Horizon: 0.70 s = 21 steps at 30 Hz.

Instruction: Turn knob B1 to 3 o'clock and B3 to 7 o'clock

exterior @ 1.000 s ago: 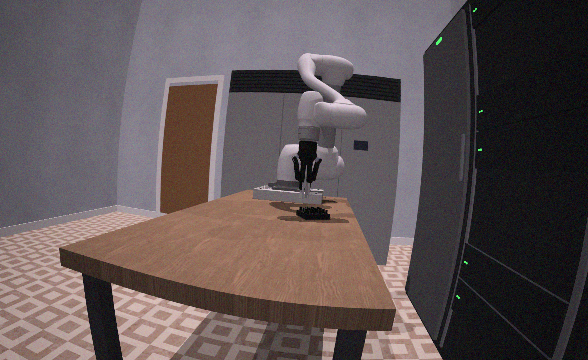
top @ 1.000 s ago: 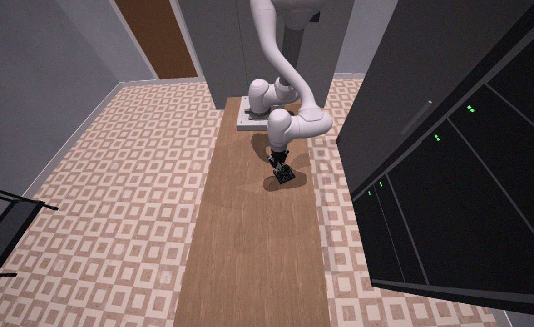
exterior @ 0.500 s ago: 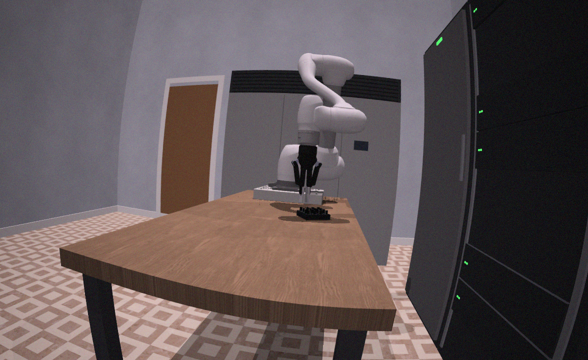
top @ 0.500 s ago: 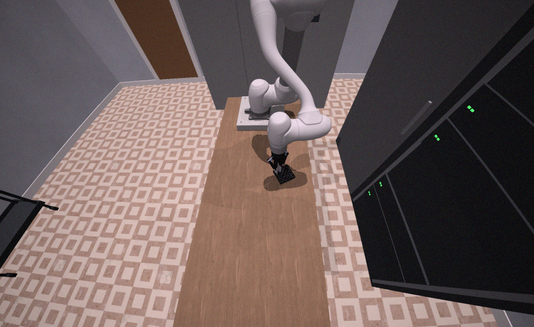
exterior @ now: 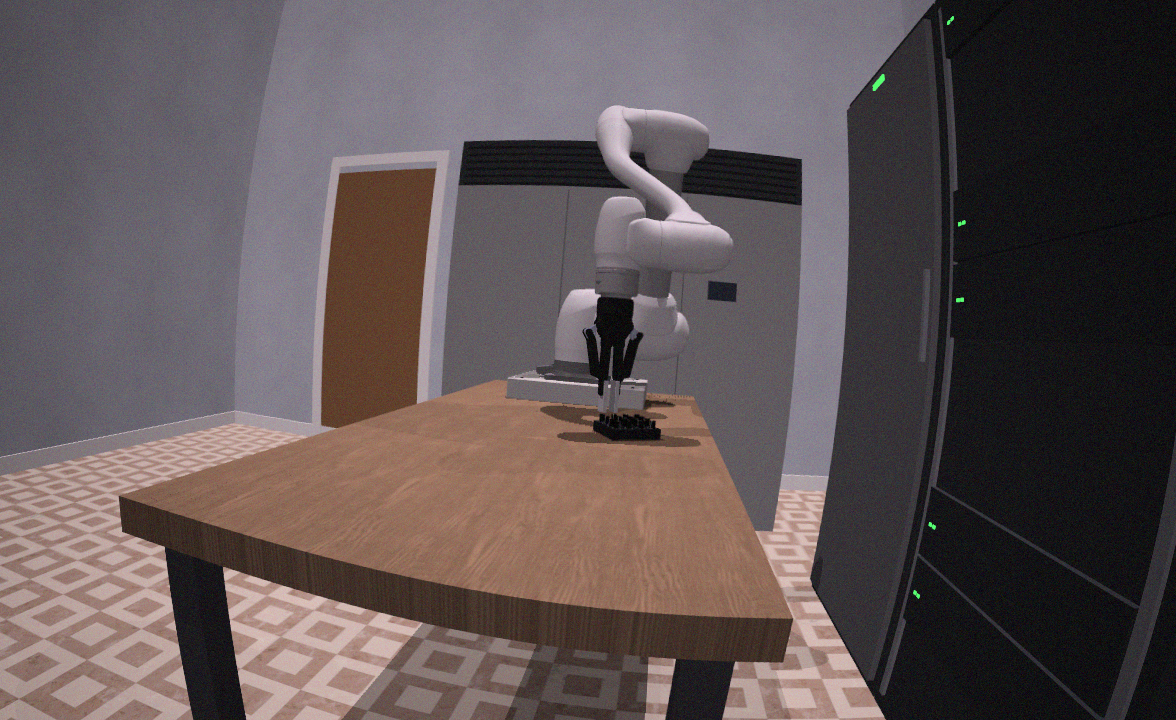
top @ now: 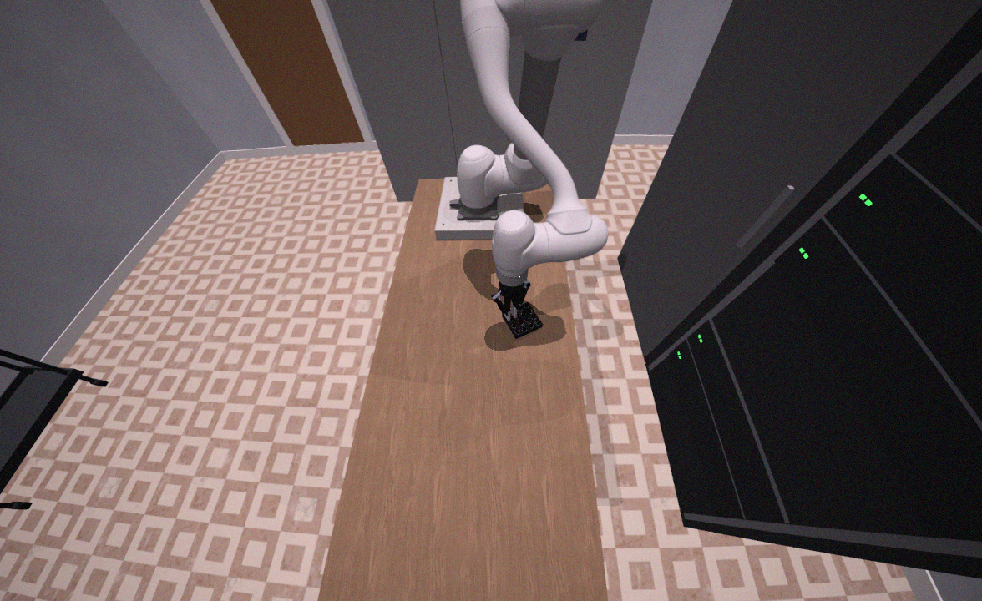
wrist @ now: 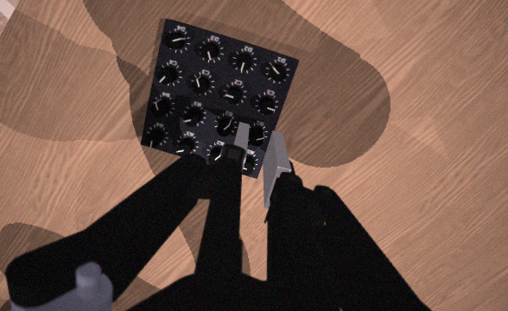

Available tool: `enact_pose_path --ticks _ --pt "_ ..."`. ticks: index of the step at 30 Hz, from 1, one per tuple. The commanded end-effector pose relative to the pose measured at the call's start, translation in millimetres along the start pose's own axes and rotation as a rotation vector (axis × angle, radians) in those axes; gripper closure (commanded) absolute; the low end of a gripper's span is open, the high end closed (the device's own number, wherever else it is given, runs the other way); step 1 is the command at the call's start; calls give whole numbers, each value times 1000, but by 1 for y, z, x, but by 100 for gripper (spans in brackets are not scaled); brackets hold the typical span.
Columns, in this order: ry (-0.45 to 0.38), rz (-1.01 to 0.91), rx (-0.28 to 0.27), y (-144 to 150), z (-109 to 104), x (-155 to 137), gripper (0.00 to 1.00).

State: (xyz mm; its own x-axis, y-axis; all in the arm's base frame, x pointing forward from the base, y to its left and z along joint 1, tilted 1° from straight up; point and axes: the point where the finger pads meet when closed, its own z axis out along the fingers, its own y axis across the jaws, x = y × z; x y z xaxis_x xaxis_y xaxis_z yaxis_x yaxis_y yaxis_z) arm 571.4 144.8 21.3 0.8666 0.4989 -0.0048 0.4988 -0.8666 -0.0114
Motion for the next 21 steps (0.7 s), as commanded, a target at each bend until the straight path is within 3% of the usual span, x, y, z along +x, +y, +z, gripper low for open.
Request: enact_pose_path --ticks 1,21 --pt "0 0 0 0 1 0 88" --pt "0 0 0 0 4 0 88"
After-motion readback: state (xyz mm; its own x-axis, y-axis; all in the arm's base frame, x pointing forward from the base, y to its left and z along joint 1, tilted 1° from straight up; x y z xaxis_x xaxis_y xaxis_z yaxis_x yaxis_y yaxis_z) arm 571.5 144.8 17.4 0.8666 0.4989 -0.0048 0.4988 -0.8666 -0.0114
